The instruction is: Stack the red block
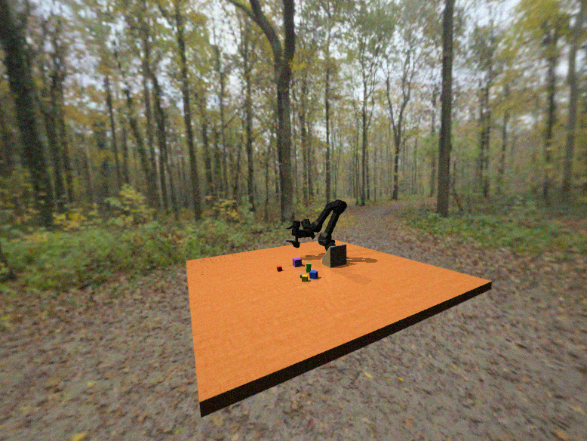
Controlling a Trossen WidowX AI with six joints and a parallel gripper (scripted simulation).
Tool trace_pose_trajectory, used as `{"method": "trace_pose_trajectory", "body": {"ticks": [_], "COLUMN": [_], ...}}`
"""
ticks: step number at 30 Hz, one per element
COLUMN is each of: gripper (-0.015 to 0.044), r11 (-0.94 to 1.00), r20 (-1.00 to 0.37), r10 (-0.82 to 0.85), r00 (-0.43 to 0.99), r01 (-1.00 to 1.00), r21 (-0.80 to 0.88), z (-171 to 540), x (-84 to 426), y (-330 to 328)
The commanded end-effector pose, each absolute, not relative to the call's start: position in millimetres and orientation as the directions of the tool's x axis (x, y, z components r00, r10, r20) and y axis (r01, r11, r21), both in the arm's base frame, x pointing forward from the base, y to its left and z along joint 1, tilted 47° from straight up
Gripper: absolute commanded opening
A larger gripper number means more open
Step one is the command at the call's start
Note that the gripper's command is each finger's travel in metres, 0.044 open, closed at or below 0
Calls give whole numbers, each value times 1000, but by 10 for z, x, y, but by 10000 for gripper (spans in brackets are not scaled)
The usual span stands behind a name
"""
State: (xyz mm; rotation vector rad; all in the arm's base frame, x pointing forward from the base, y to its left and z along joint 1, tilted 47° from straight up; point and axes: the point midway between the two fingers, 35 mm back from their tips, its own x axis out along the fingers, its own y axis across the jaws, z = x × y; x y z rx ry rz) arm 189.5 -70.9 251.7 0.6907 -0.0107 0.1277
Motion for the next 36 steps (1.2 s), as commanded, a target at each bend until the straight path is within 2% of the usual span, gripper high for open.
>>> {"method": "trace_pose_trajectory", "body": {"ticks": [1, 2, 10, 20, 28, 36], "gripper": [426, 440, 440, 440, 440, 440], "r11": [761, 754, 646, 553, 553, 628], "r20": [51, 49, -52, -308, -555, -768], "r10": [112, 107, 37, -12, -29, -68], "r00": [992, 993, 998, 951, 831, 637], "r01": [-119, -113, 16, 263, 476, 625], "r21": [638, 647, 763, 791, 684, 463], "z": [2520, 2527, 2522, 2241, 1882, 1521], "x": [1901, 1918, 2237, 2677, 2968, 3158], "y": [-715, -732, -964, -1099, -1049, -905]}}
